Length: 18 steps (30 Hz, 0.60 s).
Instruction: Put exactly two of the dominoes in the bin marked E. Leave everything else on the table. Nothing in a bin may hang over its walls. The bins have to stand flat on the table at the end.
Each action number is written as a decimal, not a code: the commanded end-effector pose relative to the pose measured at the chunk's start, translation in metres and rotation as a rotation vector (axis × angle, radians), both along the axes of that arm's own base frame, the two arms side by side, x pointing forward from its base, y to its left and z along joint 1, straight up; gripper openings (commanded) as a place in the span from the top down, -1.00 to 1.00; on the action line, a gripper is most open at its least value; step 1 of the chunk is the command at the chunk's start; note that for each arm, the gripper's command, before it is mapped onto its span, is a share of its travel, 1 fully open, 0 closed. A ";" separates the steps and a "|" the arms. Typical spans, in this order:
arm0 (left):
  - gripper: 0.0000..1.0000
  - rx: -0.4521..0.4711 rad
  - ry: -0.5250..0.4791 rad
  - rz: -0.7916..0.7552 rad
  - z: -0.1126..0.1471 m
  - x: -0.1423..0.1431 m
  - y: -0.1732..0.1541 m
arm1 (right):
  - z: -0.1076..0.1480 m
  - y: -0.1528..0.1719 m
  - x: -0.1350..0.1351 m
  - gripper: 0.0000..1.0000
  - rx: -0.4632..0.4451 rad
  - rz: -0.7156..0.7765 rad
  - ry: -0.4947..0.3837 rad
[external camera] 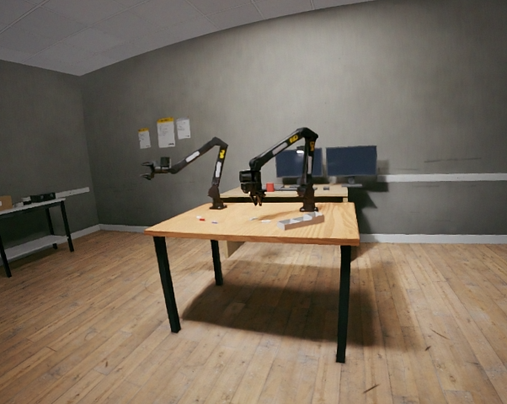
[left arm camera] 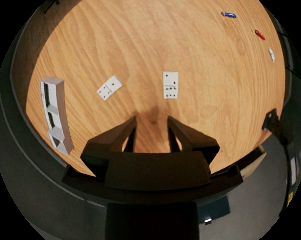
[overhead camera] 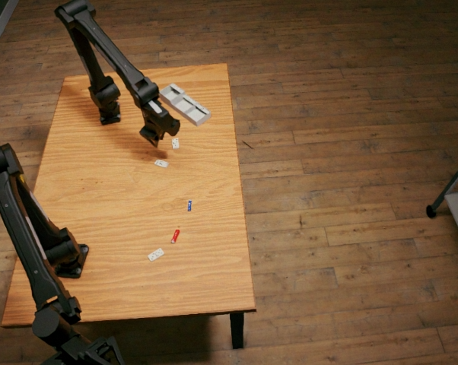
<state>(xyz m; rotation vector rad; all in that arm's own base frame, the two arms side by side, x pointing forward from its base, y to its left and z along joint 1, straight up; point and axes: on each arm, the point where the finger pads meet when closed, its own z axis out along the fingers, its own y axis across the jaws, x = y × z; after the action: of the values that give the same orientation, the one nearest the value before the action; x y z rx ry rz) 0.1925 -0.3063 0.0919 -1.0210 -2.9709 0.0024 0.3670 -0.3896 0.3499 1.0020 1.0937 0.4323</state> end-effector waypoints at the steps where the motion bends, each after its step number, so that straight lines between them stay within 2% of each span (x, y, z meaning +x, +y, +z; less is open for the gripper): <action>1: 0.21 -0.047 -0.029 0.054 0.009 0.010 -0.039 | 0.010 -0.004 -0.003 -1.00 -0.016 -0.009 -0.011; 7: 0.21 -0.047 -0.027 0.054 -0.001 0.003 -0.067 | 0.010 -0.004 -0.003 -1.00 -0.016 -0.009 -0.011; 10: 0.21 -0.033 -0.020 0.077 -0.001 0.011 -0.060 | 0.010 -0.004 -0.003 -1.00 -0.016 -0.009 -0.011; 12: 0.21 -0.061 -0.035 0.077 0.012 0.012 -0.059 | 0.010 -0.004 -0.003 -1.00 -0.016 -0.009 -0.011; 16: 0.21 0.007 0.001 0.054 -0.016 -0.007 -0.044 | 0.010 -0.004 -0.003 -1.00 -0.016 -0.009 -0.011; 18: 0.21 0.007 0.001 0.054 -0.017 -0.008 -0.041 | 0.010 -0.004 -0.003 -1.00 -0.016 -0.009 -0.011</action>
<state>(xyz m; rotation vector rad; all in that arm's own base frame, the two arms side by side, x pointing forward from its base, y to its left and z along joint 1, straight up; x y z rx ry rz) 0.1891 -0.3476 0.0788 -0.9467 -2.9985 0.0069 0.3670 -0.3896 0.3499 1.0020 1.0937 0.4323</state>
